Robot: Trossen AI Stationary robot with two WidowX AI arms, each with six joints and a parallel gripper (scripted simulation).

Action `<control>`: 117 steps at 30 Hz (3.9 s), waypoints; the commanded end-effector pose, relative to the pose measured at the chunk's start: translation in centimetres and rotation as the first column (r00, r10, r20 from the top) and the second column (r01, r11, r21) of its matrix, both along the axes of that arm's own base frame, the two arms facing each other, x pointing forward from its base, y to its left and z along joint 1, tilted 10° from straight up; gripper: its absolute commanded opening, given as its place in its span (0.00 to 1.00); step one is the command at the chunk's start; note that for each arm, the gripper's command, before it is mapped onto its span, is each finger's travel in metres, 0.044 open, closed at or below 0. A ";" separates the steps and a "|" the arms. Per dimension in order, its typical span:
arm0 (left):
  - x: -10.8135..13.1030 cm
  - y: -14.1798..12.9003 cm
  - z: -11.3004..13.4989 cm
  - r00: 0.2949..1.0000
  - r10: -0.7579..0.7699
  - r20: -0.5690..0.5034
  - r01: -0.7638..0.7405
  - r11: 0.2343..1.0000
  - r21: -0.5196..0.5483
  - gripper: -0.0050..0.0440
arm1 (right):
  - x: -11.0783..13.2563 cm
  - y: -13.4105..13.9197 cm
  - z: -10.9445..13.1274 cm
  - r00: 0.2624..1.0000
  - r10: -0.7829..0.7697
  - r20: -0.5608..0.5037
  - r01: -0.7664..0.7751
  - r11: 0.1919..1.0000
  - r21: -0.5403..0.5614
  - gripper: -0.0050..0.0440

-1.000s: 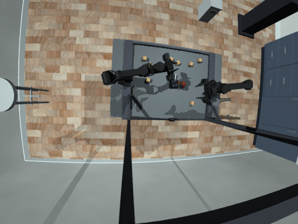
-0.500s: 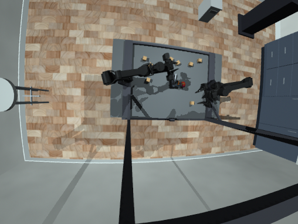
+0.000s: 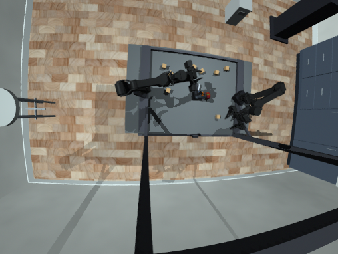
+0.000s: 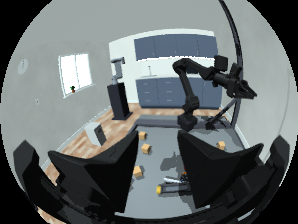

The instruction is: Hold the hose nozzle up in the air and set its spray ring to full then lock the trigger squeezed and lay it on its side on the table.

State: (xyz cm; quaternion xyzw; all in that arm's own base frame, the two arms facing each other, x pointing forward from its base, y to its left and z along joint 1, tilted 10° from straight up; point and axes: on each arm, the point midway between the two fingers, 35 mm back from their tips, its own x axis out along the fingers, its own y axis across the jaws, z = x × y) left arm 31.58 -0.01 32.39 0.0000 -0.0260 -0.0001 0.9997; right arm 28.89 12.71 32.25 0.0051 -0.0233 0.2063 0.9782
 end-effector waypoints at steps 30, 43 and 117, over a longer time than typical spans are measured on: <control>-0.1 0.0 0.7 1.000 0.002 0.017 -0.002 1.000 -0.003 0.86 | -9.2 11.9 0.8 0.888 0.459 0.020 -0.459 0.888 0.009 0.94; -0.1 0.0 0.7 1.000 0.002 0.017 -0.002 1.000 -0.003 0.86 | -9.2 11.9 0.8 0.888 0.459 0.020 -0.459 0.888 0.009 0.94; 14.3 -5.9 -20.9 0.302 -0.151 -0.941 -0.947 0.064 -0.314 0.86 | -9.2 11.9 0.8 0.888 0.459 0.020 -0.459 0.888 0.009 0.94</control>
